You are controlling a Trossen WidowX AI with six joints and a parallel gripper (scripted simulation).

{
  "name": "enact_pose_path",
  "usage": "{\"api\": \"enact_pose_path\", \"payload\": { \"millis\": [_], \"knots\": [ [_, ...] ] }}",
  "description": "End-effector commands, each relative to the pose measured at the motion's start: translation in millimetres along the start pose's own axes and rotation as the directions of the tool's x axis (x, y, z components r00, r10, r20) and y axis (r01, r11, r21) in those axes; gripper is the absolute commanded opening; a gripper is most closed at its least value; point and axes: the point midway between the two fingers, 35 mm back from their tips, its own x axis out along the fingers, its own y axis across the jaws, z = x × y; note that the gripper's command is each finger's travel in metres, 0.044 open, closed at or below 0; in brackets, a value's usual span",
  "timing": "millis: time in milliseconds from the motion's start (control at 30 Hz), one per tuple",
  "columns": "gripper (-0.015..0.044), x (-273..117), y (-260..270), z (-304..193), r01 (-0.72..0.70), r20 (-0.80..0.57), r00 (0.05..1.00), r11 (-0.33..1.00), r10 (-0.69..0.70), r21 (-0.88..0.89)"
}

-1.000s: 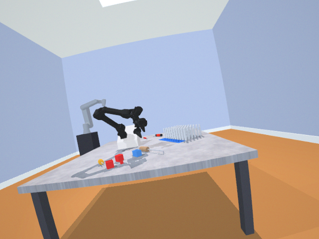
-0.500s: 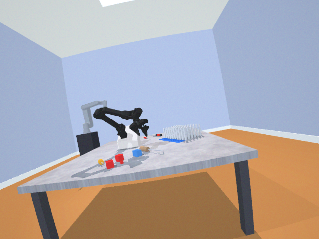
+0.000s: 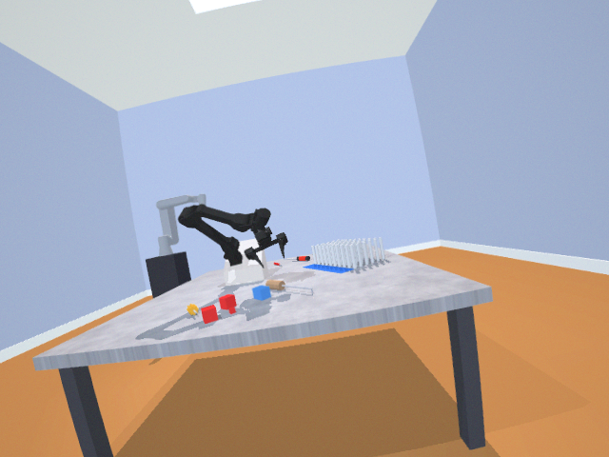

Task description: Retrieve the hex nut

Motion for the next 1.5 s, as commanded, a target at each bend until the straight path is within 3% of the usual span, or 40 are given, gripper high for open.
{"api": "enact_pose_path", "payload": {
  "millis": [0,200,367,533,733,1467],
  "knots": [
    [0.044,10,-7,-10,0.004,-0.005,1.0,0.635,0.0,0.772],
    [0.044,13,-9,-11,-0.001,0.0,1.0,0.274,0.003,0.962],
    [0.044,16,-11,-12,-0.005,0.005,1.0,-0.065,0.006,0.998],
    [0.044,18,-12,-13,-0.006,0.01,1.0,-0.394,0.008,0.919],
    [0.044,20,-14,-13,-0.004,0.016,1.0,-0.717,0.011,0.697],
    [0.044,21,-14,-13,-0.003,0.017,1.0,-0.748,0.011,0.663]
  ]
}}
